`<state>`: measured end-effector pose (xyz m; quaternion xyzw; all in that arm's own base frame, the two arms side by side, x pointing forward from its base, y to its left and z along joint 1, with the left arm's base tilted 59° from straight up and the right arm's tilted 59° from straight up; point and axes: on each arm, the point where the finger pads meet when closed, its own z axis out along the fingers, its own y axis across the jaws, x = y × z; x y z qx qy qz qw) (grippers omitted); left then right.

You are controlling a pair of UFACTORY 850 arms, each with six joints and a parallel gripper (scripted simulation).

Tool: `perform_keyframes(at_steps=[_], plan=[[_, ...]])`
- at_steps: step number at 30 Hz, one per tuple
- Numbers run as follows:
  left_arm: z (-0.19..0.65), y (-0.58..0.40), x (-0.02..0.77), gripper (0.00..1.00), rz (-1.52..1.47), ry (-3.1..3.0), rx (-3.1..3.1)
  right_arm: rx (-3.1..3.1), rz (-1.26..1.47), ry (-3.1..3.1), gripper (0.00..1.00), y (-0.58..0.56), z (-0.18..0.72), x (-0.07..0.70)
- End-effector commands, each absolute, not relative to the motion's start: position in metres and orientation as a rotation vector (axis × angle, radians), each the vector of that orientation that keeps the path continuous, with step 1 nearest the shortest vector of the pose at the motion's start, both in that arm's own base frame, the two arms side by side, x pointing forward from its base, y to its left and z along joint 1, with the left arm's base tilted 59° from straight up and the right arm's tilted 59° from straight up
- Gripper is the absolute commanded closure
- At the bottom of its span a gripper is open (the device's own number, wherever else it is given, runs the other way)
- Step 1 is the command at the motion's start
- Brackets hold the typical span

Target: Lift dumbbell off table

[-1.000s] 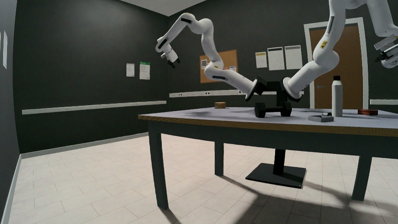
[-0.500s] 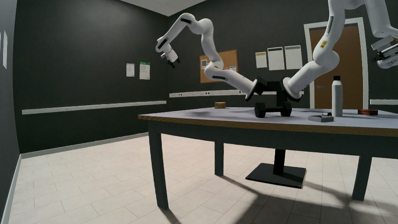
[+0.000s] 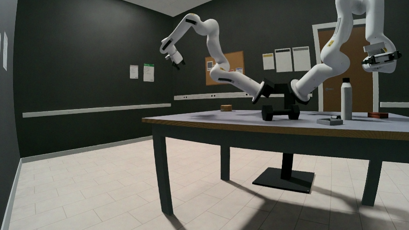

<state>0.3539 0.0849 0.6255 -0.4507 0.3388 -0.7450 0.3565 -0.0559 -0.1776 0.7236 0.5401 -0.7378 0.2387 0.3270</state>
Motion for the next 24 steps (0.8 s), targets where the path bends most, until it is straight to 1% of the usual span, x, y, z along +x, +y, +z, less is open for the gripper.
perform_keyframes(at_steps=[1,8,10,18,24], plan=[[0.602,0.073,0.359,0.00,-1.984,0.685,-1.208,1.415,0.627,-1.932,0.00,-0.177,0.724,-0.056],[0.560,0.055,0.368,0.00,-2.081,0.392,-1.288,1.415,0.627,-1.932,0.00,-0.177,0.724,-0.056],[0.560,0.055,0.368,0.00,-2.081,0.392,-1.288,1.415,0.627,-1.932,0.00,-0.177,0.724,-0.056],[0.499,0.031,0.378,0.00,-2.150,-0.023,-1.383,1.415,0.627,-1.932,0.00,-0.177,0.724,-0.056],[0.446,0.008,0.388,0.00,-2.179,-0.223,-1.463,1.415,0.627,-1.932,0.00,-0.177,0.724,-0.056]])
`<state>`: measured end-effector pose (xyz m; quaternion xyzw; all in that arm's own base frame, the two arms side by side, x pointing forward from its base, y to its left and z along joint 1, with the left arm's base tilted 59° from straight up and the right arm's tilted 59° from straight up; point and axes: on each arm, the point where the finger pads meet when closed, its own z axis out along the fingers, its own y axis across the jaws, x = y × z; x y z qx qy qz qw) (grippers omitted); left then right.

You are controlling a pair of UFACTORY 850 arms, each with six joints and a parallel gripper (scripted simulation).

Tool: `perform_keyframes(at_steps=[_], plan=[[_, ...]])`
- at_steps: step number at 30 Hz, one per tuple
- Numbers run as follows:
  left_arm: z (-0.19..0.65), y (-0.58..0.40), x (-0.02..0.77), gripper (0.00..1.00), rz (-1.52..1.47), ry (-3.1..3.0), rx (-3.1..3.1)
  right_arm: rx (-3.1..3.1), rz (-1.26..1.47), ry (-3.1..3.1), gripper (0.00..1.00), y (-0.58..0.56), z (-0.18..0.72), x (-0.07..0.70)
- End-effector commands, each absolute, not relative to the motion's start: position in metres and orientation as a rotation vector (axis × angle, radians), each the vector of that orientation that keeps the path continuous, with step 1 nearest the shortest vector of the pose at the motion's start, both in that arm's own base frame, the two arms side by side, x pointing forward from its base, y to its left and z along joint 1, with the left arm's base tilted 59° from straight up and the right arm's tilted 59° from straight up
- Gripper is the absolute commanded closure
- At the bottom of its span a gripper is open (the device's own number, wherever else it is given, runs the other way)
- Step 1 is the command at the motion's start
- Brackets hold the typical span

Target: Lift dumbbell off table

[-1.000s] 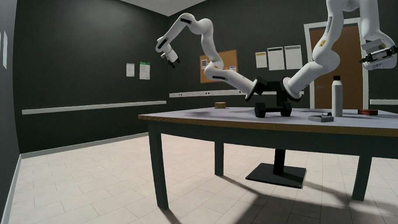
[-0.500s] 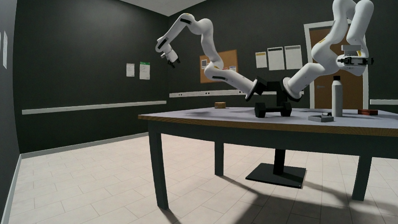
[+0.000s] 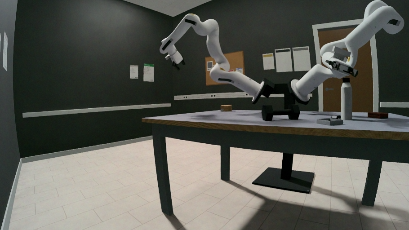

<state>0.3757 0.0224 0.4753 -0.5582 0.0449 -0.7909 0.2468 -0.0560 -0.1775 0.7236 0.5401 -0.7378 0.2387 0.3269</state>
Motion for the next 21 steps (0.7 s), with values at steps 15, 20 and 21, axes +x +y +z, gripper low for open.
perform_keyframes(at_steps=[15,20,21], plan=[[0.287,-0.061,0.412,0.00,-2.184,-0.774,-1.702,1.415,0.627,-1.932,0.00,-0.177,0.724,-0.056],[0.250,-0.076,0.418,0.00,-2.160,-0.956,-1.732,1.415,0.627,-1.932,0.00,-0.177,0.724,-0.056],[0.215,-0.091,0.429,0.00,-2.124,-1.165,-1.725,1.415,0.627,-1.932,0.00,-0.177,0.724,-0.056]])
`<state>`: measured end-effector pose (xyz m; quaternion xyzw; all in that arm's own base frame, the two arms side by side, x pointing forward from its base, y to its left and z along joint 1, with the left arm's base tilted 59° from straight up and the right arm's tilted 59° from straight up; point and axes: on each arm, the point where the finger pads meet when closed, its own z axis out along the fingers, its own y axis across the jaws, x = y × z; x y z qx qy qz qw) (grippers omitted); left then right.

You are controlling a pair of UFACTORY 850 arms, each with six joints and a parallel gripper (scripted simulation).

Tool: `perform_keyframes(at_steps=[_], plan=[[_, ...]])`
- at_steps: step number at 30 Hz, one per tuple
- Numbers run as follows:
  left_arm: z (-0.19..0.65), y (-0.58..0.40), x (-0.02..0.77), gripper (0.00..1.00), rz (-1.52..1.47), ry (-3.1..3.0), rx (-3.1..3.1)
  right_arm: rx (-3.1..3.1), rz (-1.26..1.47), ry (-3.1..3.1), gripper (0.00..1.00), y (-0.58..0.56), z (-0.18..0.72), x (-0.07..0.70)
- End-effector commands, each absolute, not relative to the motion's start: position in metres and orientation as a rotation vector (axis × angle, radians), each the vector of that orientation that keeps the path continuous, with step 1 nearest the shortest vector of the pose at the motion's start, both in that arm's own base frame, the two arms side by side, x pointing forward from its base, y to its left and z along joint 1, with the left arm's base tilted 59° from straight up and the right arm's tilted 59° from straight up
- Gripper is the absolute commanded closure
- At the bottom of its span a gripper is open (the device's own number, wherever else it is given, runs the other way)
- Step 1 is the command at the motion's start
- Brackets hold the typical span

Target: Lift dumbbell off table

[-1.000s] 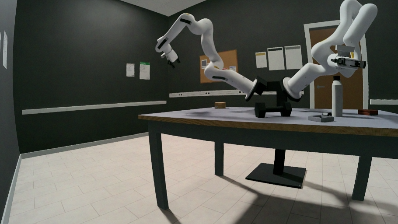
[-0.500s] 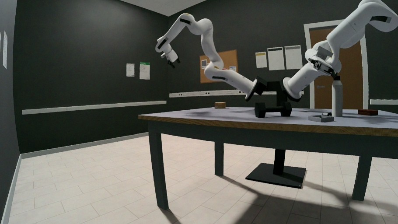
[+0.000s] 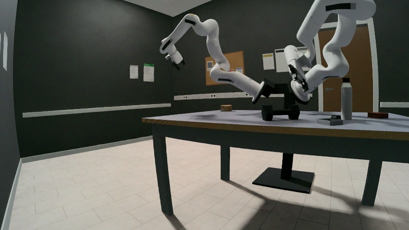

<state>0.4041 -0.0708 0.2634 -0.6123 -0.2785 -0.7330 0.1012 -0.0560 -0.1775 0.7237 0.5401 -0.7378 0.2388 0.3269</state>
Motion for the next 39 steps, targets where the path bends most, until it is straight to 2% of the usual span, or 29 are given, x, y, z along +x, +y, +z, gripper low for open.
perform_keyframes(at_steps=[1,14,16,17,25,31,39], plan=[[0.206,-0.094,0.430,0.00,-2.113,-1.222,-1.723,1.415,0.627,-1.932,0.00,-0.177,0.724,-0.056],[0.162,-0.113,0.438,0.00,-1.711,-2.326,-1.356,1.415,0.627,-1.932,0.00,-0.177,0.724,-0.056],[0.162,-0.113,0.438,0.00,-1.711,-2.326,-1.356,1.415,0.627,-1.932,0.00,-0.177,0.724,-0.056],[0.161,-0.114,0.438,0.00,-1.585,-2.516,-1.240,1.415,0.627,-1.932,0.00,-0.177,0.724,-0.056],[0.160,-0.111,0.440,0.00,-1.586,-2.516,-1.240,1.415,0.627,-1.932,0.00,-0.177,0.724,-0.056],[0.120,-0.055,0.474,0.00,-1.590,-2.516,-1.245,1.415,0.627,-1.932,0.00,-0.177,0.724,-0.056],[0.109,-0.039,0.483,0.00,-1.588,-2.517,-1.245,1.415,0.627,-1.932,0.00,-0.177,0.724,-0.056]])
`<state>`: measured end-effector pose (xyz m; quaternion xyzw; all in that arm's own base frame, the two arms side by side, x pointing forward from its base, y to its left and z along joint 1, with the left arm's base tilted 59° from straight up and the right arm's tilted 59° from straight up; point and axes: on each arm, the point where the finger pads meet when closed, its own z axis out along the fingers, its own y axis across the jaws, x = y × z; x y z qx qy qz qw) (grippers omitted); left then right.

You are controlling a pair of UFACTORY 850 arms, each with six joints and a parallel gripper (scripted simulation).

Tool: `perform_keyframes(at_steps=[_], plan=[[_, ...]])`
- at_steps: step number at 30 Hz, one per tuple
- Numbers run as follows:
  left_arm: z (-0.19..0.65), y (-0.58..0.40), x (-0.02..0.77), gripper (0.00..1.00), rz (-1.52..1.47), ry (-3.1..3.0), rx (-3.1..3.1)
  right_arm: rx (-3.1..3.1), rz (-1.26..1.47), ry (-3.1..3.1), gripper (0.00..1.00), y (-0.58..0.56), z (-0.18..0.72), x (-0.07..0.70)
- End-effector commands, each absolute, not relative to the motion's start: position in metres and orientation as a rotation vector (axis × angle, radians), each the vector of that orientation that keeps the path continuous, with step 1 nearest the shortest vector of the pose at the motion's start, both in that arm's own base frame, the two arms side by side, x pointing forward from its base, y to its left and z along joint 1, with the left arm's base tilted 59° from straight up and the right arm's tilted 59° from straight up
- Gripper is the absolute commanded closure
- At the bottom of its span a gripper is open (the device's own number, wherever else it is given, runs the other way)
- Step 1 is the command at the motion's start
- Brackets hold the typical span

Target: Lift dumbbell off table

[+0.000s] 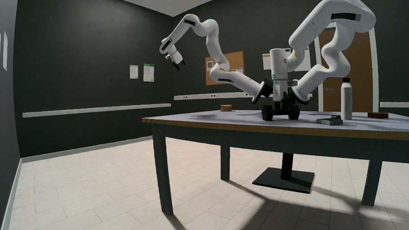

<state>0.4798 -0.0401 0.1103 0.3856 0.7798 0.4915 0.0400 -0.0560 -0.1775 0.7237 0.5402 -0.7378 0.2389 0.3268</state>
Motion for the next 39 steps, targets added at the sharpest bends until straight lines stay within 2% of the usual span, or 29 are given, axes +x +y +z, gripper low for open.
perform_keyframes(at_steps=[1,11,12,39], plan=[[0.1088,-0.0388,0.4829,0.00,1.505,2.386,1.180,1.415,0.627,-1.932,0.00,-0.1772,0.7243,-0.0561],[0.1088,-0.0388,0.4829,0.00,1.505,2.386,1.180,1.415,0.627,-1.932,0.00,-0.1772,0.7243,-0.0561],[0.1088,-0.0388,0.4829,1.00,1.505,2.386,1.180,1.415,0.627,-1.932,0.00,-0.1772,0.7243,-0.0561],[0.1115,-0.0426,0.4809,1.00,1.505,2.385,1.180,1.415,0.627,-1.932,0.00,-0.1772,0.7243,-0.0561]])
